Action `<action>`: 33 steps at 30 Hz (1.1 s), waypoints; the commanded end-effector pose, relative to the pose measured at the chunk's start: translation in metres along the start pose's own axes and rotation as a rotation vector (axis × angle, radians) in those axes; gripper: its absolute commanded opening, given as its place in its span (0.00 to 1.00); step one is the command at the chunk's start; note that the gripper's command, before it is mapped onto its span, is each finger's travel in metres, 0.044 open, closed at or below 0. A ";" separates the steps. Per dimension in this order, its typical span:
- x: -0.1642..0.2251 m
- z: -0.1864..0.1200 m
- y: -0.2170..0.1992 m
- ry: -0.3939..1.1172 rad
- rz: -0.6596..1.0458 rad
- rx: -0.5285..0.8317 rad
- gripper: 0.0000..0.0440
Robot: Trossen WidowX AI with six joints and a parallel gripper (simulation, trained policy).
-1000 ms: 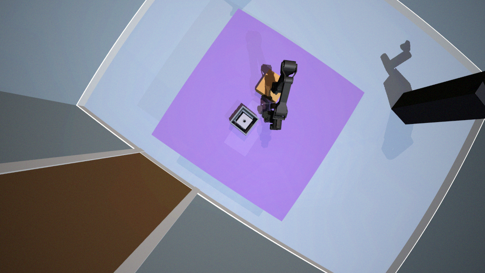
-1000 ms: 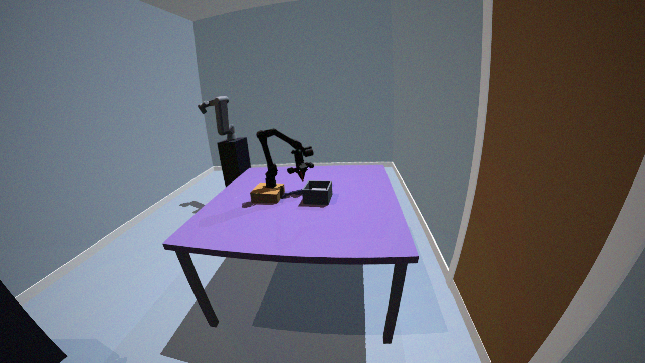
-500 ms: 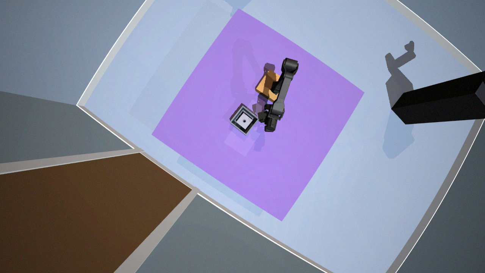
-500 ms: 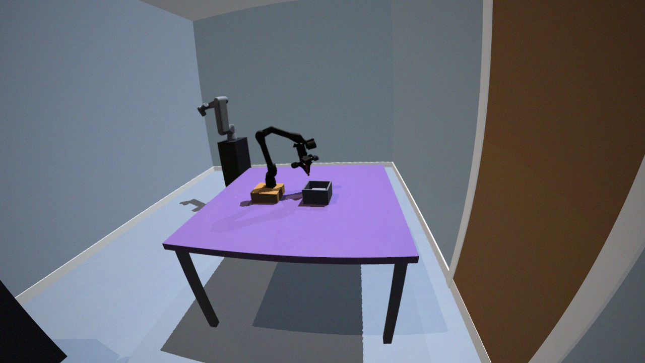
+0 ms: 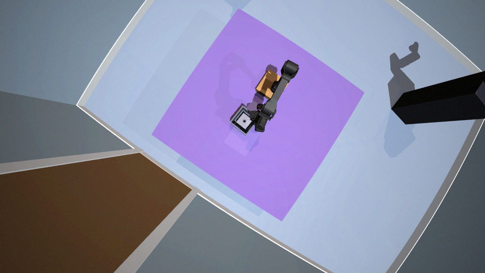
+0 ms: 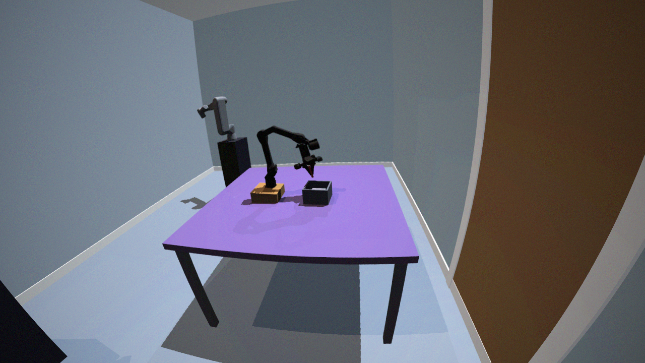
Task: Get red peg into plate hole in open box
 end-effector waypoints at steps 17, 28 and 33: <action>-0.058 0.032 0.012 -0.045 0.114 -0.001 0.02; -0.074 0.057 0.013 -0.015 0.140 0.034 0.04; -0.077 0.072 0.012 -0.002 0.134 0.065 0.04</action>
Point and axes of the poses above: the point midway between the two fingers, 35 mm back from their tips, its own z axis out along the fingers, its own y axis across the jaws, x = y × z, the point moved 7 cm from there along -z, back along the fingers, and after that the axes turned 10 degrees about z, right-handed, at the moved point
